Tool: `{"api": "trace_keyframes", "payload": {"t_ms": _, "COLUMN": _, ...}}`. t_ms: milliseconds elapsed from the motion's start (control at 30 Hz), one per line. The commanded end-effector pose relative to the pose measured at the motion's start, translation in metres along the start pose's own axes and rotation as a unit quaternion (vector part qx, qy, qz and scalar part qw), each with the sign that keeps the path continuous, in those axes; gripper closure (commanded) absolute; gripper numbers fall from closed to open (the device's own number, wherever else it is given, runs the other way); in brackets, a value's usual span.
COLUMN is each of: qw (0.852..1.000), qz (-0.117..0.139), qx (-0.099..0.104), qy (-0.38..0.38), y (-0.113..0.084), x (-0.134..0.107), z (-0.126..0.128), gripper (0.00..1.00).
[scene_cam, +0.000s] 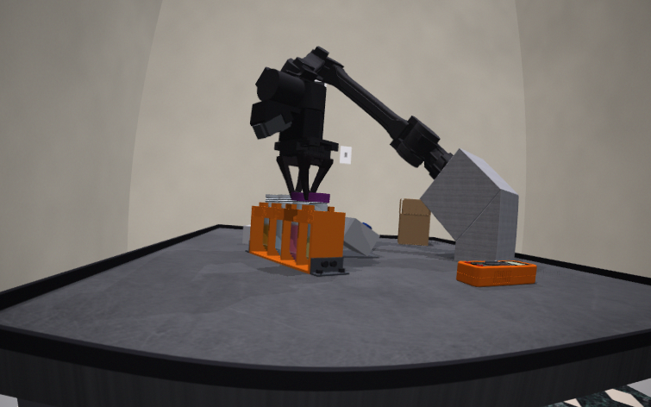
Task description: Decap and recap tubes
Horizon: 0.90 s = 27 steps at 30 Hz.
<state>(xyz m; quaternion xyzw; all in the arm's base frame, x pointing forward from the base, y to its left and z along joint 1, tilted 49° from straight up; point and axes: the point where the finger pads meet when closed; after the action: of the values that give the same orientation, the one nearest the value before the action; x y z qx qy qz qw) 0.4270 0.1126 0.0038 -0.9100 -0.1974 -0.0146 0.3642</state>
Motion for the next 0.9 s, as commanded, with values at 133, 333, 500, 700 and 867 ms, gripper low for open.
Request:
{"api": "trace_keyframes", "payload": {"t_ms": 133, "qw": 0.986, "qz": 0.006, "qx": -0.001, "qy": 0.166, "y": 0.008, "x": 0.000, "z": -0.001, "gripper": 1.00}}
{"api": "trace_keyframes", "payload": {"t_ms": 333, "qw": 0.985, "qz": 0.006, "qx": -0.001, "qy": 0.175, "y": 0.009, "x": 0.000, "z": -0.001, "gripper": 1.00}}
{"api": "trace_keyframes", "payload": {"t_ms": 500, "qw": 0.986, "qz": -0.005, "qx": 0.004, "qy": 0.169, "y": -0.003, "x": 0.007, "z": 0.000, "gripper": 0.51}}
{"api": "trace_keyframes", "payload": {"t_ms": 700, "qw": 0.986, "qz": -0.005, "qx": 0.004, "qy": 0.169, "y": -0.003, "x": 0.007, "z": 0.000, "gripper": 0.51}}
{"api": "trace_keyframes", "payload": {"t_ms": 867, "qw": 0.990, "qz": 0.006, "qx": 0.000, "qy": 0.141, "y": 0.006, "x": 0.000, "z": 0.000, "gripper": 0.51}}
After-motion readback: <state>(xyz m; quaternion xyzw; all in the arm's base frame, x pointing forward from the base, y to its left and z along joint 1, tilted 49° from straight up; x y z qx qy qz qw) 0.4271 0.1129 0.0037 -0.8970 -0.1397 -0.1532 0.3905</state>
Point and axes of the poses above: the point where the finger pads meet when closed, its own y axis out along the fingers, its own z axis across the jaws, x = y × z, and after that the axes turned 13 degrees about y, right-handed
